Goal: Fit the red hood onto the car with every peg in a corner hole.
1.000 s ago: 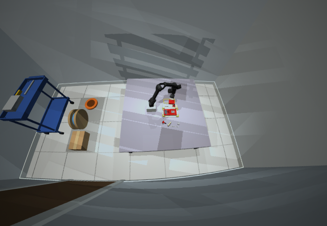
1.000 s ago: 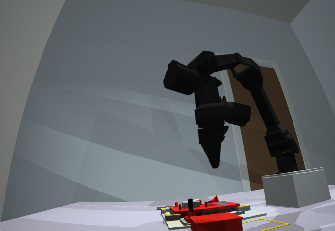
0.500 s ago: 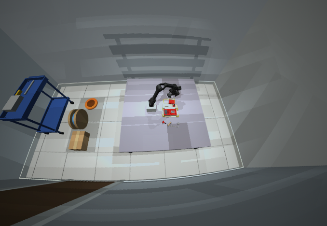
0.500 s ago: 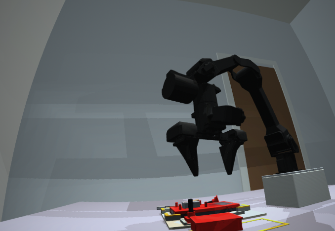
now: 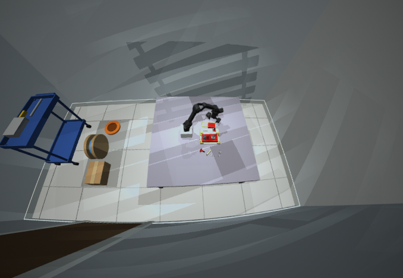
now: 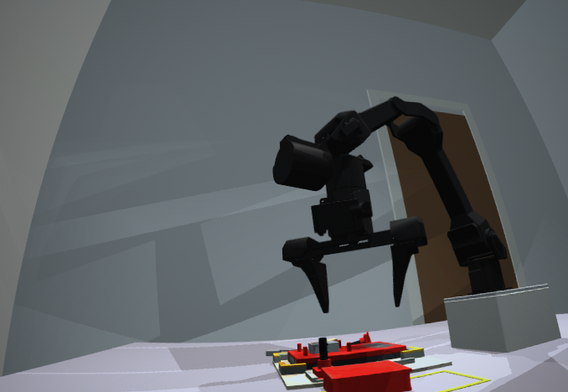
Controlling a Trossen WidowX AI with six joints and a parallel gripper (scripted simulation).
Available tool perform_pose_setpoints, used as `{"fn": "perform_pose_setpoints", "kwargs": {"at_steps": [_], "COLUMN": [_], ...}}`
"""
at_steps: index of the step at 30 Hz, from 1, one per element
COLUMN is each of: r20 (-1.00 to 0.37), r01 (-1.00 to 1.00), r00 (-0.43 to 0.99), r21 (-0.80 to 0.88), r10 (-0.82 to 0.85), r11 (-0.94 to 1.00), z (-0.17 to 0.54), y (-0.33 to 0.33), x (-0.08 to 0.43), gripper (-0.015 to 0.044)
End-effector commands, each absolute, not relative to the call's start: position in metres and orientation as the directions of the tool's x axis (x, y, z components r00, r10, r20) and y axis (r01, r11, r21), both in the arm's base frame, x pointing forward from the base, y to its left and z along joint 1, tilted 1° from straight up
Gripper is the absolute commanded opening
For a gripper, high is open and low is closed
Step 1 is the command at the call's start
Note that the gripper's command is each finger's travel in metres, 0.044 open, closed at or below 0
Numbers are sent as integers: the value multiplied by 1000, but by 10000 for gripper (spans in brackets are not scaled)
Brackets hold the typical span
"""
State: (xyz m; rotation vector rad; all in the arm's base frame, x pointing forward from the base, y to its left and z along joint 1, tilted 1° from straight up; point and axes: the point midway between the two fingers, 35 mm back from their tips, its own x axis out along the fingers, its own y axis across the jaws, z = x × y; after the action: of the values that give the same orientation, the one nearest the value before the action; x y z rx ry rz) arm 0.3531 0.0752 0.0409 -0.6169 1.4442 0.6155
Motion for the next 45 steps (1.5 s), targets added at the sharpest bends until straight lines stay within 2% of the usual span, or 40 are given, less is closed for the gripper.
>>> {"fn": "perform_pose_setpoints", "kwargs": {"at_steps": [1, 8, 12, 15, 45], "r20": [-1000, -1000, -1000, -1000, -1000], "r01": [-527, -116, 134, 221, 227], "r00": [26, 24, 22, 22, 22], "r21": [-8, 2, 7, 8, 8], "r10": [6, 5, 4, 4, 4], "r11": [850, 993, 991, 975, 974], "z": [35, 28, 24, 23, 10], "y": [70, 65, 61, 60, 61], "x": [350, 351, 351, 351, 352], "gripper": [440, 440, 440, 440, 440]}}
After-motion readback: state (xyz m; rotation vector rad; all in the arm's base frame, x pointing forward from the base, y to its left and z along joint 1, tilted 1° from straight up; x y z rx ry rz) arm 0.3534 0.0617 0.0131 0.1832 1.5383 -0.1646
